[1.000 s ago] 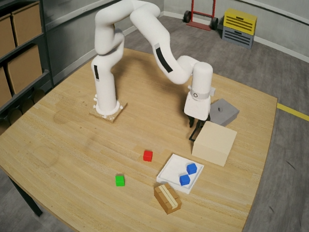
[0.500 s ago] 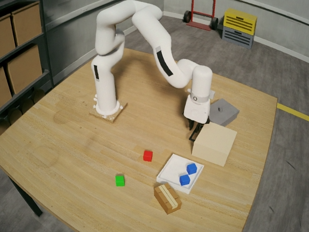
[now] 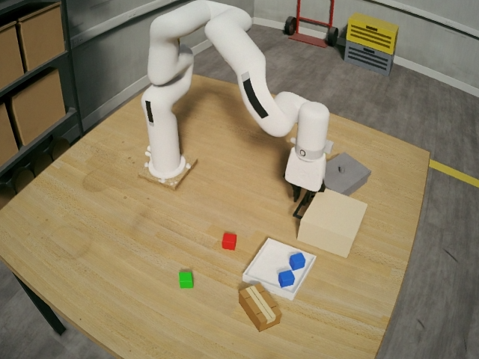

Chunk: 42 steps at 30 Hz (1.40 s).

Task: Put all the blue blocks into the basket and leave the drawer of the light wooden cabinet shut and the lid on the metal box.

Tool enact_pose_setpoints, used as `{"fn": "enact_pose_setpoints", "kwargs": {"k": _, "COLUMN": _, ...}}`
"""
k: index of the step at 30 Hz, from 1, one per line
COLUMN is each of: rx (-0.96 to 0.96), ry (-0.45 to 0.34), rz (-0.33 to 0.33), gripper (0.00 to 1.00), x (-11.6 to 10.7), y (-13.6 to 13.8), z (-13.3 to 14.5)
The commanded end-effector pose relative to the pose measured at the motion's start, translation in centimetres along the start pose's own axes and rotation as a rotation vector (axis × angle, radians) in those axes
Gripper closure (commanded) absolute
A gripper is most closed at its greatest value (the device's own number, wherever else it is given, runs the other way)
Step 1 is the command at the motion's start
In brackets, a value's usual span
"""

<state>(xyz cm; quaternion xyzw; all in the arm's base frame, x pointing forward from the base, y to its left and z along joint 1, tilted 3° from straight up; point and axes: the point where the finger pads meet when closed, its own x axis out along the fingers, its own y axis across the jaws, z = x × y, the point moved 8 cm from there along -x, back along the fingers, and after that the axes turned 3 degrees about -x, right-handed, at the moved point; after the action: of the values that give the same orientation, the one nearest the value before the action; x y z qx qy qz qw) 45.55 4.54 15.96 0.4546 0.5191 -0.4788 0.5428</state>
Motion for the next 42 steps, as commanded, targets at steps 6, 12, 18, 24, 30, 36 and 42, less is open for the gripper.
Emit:
{"fn": "enact_pose_setpoints", "kwargs": {"k": 6, "rx": 0.000, "ry": 0.000, "rz": 0.004, "gripper": 0.76, "x": -0.2, "y": 0.2, "z": 0.0}}
{"fn": "enact_pose_setpoints", "kwargs": {"k": 12, "rx": 0.000, "ry": 0.000, "rz": 0.004, "gripper": 0.76, "x": -0.2, "y": 0.2, "z": 0.0}}
{"fn": "enact_pose_setpoints", "kwargs": {"k": 18, "rx": 0.000, "ry": 0.000, "rz": 0.004, "gripper": 0.76, "x": -0.1, "y": 0.2, "z": 0.0}}
{"fn": "enact_pose_setpoints", "kwargs": {"k": 24, "rx": 0.000, "ry": 0.000, "rz": 0.004, "gripper": 0.76, "x": -0.1, "y": 0.2, "z": 0.0}}
{"fn": "enact_pose_setpoints", "kwargs": {"k": 30, "rx": 0.000, "ry": 0.000, "rz": 0.004, "gripper": 0.76, "x": 0.2, "y": 0.2, "z": 0.0}}
{"fn": "enact_pose_setpoints", "kwargs": {"k": 36, "rx": 0.000, "ry": 0.000, "rz": 0.004, "gripper": 0.76, "x": 0.6, "y": 0.2, "z": 0.0}}
{"fn": "enact_pose_setpoints", "kwargs": {"k": 42, "rx": 0.000, "ry": 0.000, "rz": 0.004, "gripper": 0.76, "x": 0.9, "y": 0.2, "z": 0.0}}
